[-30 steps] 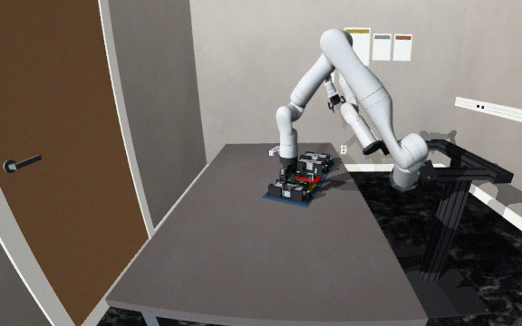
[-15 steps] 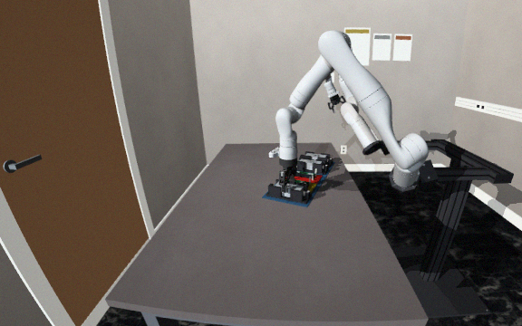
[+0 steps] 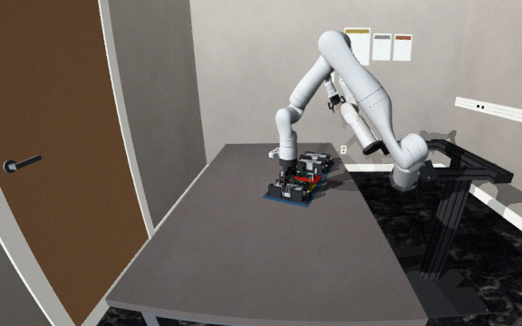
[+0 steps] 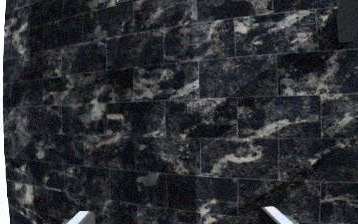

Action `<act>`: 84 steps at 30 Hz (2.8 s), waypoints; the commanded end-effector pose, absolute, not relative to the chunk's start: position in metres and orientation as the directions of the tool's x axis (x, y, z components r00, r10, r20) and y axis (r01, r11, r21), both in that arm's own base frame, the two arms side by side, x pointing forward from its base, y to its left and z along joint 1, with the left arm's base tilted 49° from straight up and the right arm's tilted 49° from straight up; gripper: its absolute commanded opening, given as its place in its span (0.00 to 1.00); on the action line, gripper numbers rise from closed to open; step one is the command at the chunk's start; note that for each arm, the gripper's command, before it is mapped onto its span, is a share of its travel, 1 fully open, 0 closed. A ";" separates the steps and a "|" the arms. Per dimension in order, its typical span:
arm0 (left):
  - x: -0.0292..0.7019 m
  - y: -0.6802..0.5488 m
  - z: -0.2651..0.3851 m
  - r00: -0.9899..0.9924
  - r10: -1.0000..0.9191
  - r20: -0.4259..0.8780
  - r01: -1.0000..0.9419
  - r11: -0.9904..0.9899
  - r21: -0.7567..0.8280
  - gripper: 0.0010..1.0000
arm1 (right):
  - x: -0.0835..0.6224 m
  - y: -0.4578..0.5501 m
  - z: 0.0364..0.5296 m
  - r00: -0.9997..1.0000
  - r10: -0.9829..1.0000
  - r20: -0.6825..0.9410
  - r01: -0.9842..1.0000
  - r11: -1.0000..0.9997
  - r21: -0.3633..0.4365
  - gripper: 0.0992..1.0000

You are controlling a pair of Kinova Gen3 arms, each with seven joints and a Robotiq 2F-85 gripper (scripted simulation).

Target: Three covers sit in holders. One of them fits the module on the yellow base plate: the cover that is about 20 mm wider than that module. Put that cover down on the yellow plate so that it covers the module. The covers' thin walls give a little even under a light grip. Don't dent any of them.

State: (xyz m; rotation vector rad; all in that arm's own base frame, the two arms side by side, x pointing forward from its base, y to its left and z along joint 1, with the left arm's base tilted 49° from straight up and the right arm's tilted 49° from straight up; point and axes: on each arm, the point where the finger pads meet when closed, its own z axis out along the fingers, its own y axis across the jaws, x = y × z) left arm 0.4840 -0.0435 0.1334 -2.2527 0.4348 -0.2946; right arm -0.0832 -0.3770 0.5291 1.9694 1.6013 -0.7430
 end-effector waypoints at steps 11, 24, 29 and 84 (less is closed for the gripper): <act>0.486 -0.038 0.126 0.914 -0.400 0.070 -0.213 -0.619 -0.756 1.00 | -0.084 -0.377 0.530 0.164 0.712 -0.682 0.981 -0.191 0.036 1.00; 0.487 -0.038 0.126 0.913 -0.402 0.071 -0.213 -0.618 -0.756 1.00 | -0.084 -0.377 0.530 0.164 0.712 -0.682 0.981 -0.191 0.036 1.00; 0.486 -0.037 0.125 0.914 -0.400 0.070 -0.213 -0.619 -0.756 1.00 | -0.084 -0.377 0.530 0.164 0.712 -0.682 0.981 -0.191 0.036 1.00; 0.487 -0.036 0.125 0.912 -0.404 0.068 -0.216 -0.615 -0.758 0.70 | -0.084 -0.377 0.530 0.164 0.712 -0.682 0.981 -0.191 0.036 1.00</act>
